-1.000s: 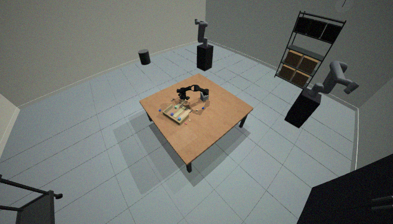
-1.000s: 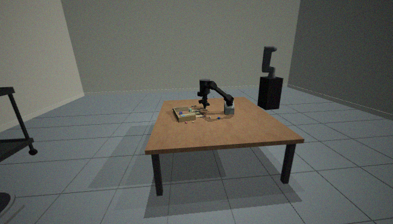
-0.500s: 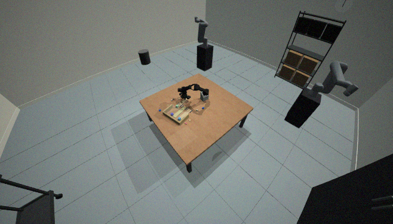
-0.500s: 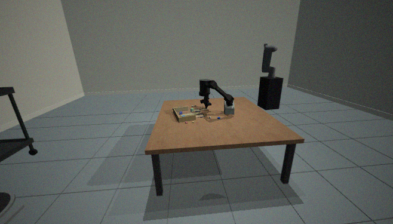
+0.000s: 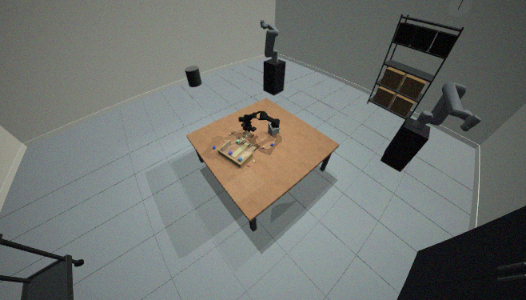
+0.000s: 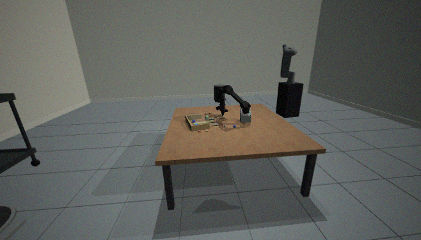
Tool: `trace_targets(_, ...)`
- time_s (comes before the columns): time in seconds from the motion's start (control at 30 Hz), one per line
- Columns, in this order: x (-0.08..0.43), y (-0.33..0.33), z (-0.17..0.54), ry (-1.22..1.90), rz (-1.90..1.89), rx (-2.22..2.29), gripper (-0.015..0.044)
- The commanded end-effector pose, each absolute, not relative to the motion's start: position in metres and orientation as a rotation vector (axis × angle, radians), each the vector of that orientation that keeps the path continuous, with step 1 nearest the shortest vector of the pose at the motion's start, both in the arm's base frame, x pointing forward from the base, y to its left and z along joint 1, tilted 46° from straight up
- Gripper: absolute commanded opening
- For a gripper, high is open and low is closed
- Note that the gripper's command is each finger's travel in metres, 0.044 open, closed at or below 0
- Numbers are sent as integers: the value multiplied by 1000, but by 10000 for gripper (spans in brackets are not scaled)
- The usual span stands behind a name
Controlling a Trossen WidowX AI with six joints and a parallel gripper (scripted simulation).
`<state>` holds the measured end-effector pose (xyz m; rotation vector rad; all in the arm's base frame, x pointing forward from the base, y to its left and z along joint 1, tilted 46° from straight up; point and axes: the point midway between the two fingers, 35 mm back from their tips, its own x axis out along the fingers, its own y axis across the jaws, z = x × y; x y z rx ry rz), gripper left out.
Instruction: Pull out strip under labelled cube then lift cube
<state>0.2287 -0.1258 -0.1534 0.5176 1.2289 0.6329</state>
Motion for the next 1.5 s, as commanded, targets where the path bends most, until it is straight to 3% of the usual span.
trace_targets(0.0, 229, -152, -134, 1221, 622, 496, 0)
trace_targets(0.13, 229, -152, -134, 1221, 622, 496, 0)
trace_targets(0.7, 291, -149, -114, 1173, 691, 398, 440)
trace_targets(1.47, 367, -158, -79, 1170, 692, 397, 440)
